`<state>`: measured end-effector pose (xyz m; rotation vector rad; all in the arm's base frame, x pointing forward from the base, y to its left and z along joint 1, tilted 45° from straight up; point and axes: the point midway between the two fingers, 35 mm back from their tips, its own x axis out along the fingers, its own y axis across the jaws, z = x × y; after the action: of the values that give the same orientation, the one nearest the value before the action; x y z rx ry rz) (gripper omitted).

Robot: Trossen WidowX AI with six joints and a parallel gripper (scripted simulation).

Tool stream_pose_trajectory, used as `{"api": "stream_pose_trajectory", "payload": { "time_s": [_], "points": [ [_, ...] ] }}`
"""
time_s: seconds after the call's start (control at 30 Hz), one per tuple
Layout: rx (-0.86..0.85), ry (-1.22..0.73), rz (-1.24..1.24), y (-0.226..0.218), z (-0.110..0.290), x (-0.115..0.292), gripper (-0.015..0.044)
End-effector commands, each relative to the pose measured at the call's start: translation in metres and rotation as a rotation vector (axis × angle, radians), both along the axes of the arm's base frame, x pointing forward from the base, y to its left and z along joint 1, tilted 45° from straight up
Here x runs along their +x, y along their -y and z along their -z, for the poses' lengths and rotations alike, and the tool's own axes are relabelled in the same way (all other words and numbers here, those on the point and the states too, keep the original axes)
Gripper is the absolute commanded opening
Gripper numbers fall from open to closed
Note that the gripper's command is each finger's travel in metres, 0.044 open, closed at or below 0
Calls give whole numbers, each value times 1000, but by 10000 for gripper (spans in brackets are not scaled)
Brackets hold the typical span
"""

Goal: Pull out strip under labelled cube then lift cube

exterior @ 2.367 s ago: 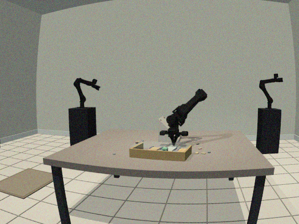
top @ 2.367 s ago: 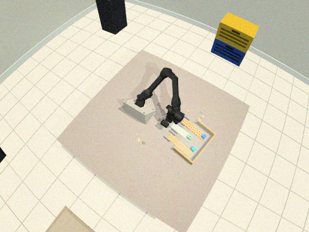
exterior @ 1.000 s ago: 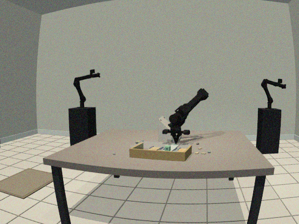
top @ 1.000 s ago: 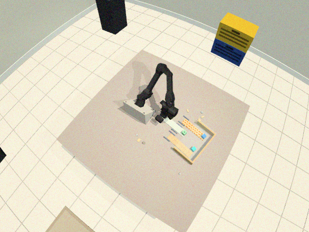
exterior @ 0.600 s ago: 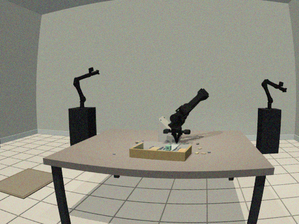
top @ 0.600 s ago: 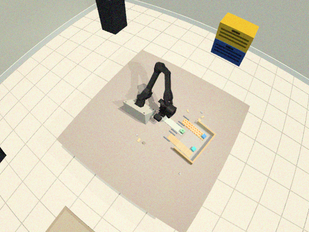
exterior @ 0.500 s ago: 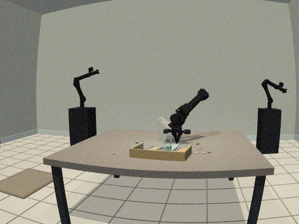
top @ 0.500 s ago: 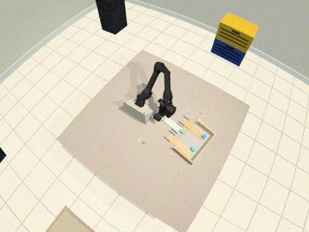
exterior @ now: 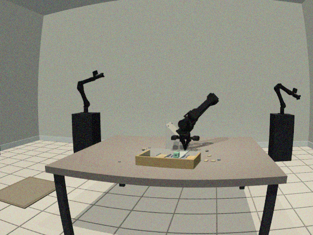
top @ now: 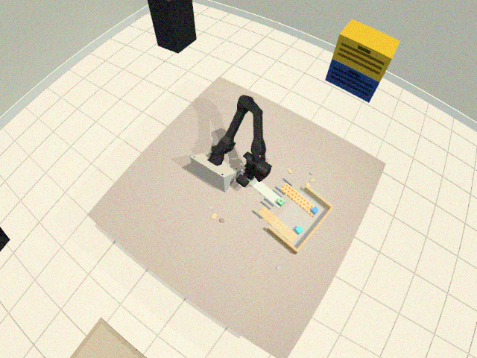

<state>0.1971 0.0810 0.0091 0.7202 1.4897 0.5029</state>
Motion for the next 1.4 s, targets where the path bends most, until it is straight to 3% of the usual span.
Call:
{"api": "stream_pose_trajectory", "payload": {
  "time_s": [0.0,0.4,0.7,1.23,1.37],
  "points": [
    [5,-29,-5,-3,3,-9,0],
    [5,-29,-5,-3,3,-9,0],
    [3,-29,-5,30,-29,0,0],
    [4,-68,38,40,-25,62,420],
    [4,-67,38,43,-24,77,440]
  ]
}}
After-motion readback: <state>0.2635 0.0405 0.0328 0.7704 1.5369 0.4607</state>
